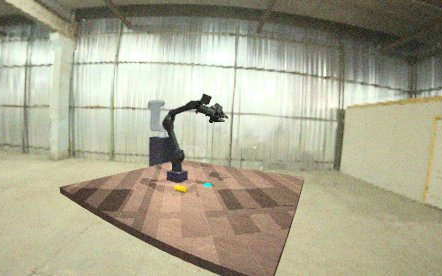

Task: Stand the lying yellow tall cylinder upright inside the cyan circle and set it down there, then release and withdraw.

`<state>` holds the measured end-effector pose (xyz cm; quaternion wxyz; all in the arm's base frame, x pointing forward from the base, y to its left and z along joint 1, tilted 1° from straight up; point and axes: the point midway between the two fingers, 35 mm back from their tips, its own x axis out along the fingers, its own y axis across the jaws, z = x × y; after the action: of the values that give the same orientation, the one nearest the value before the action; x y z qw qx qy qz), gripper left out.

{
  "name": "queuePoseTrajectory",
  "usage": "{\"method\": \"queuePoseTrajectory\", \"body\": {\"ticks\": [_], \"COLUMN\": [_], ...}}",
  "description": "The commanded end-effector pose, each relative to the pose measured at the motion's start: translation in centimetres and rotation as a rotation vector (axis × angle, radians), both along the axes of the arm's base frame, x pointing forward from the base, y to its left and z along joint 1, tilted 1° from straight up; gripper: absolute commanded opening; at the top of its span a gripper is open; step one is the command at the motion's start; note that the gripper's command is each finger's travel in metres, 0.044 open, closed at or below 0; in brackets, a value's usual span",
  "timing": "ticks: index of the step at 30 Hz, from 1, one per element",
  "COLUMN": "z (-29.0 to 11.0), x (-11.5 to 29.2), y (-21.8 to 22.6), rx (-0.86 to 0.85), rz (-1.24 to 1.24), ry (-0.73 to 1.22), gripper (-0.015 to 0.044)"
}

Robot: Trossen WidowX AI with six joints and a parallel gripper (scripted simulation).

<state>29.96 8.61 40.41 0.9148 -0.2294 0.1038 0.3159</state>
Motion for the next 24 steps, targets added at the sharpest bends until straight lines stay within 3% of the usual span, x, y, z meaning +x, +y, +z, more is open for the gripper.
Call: {"method": "queuePoseTrajectory", "body": {"ticks": [1, 12, 24], "z": [-4.1, -14.8, -25.2], "x": [2.0, 2.7, -3.9], "y": [-3.6, -14.5, -23.9], "rx": [-0.056, -0.172, -0.226], "rz": [-0.130, -0.442, -0.675], "ry": [0.114, 0.460, 0.893], "gripper": [0.0309, 0.0309, 0.0309]}}
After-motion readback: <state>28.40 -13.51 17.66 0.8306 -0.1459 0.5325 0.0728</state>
